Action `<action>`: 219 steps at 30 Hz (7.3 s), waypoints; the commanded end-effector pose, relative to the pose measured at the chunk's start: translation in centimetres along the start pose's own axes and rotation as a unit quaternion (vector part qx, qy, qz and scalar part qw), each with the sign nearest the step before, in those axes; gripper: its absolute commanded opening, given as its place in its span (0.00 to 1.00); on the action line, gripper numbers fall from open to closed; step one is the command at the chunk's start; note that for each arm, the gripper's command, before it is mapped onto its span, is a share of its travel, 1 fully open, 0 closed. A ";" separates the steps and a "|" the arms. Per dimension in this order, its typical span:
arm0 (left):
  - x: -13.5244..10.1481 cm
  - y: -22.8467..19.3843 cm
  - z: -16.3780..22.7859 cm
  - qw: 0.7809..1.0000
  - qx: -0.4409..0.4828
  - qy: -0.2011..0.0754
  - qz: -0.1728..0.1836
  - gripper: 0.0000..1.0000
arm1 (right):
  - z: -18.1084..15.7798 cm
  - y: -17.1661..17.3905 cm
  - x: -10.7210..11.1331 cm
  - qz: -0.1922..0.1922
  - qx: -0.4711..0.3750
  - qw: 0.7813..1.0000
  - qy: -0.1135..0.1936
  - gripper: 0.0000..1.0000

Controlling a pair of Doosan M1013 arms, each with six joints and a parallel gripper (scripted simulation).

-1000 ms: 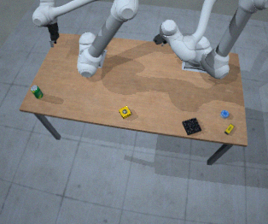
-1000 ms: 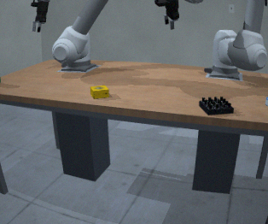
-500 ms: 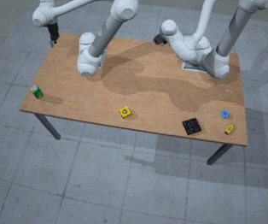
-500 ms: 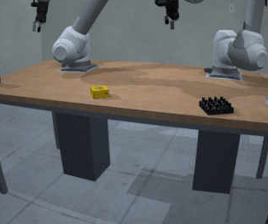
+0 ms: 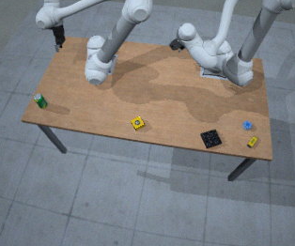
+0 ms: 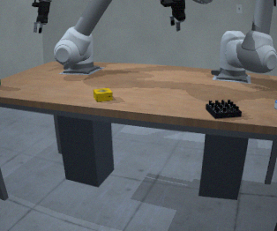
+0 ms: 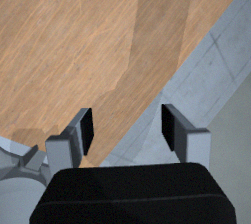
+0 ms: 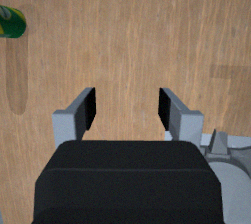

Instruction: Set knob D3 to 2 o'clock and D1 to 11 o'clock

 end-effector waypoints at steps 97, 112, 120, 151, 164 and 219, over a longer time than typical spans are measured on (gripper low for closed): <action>3.6 25.3 -50.4 0.923 -0.286 0.037 0.254 1.00 | 0.0 0.0 0.0 0.000 0.000 1.000 0.000 1.00; -2.3 36.1 -52.6 0.889 -0.336 0.014 0.312 1.00 | 0.0 0.0 0.0 0.000 0.000 1.000 0.000 1.00; -6.2 41.7 -52.4 0.867 -0.361 -0.005 0.343 1.00 | 0.0 0.0 0.0 0.000 0.000 1.000 0.000 1.00; -15.6 52.3 -48.6 0.814 -0.409 -0.064 0.407 1.00 | 0.0 0.0 0.0 0.000 0.000 1.000 0.000 1.00; -17.1 53.6 -47.7 0.806 -0.416 -0.075 0.415 1.00 | 0.0 0.0 0.0 0.000 0.000 1.000 0.000 1.00; -17.6 54.0 -47.4 0.803 -0.417 -0.078 0.418 1.00 | -22.7 -8.3 1.9 -0.055 0.227 0.972 0.010 1.00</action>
Point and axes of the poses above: on each arm, the point where the finger pads meet when closed, its own x axis back along the fingers, its own z axis across the jaws, y = z × x, the point moved 9 cm from there along x, back along the fingers, and after that the axes turned 7 degrees about x, right-handed, at the moved point
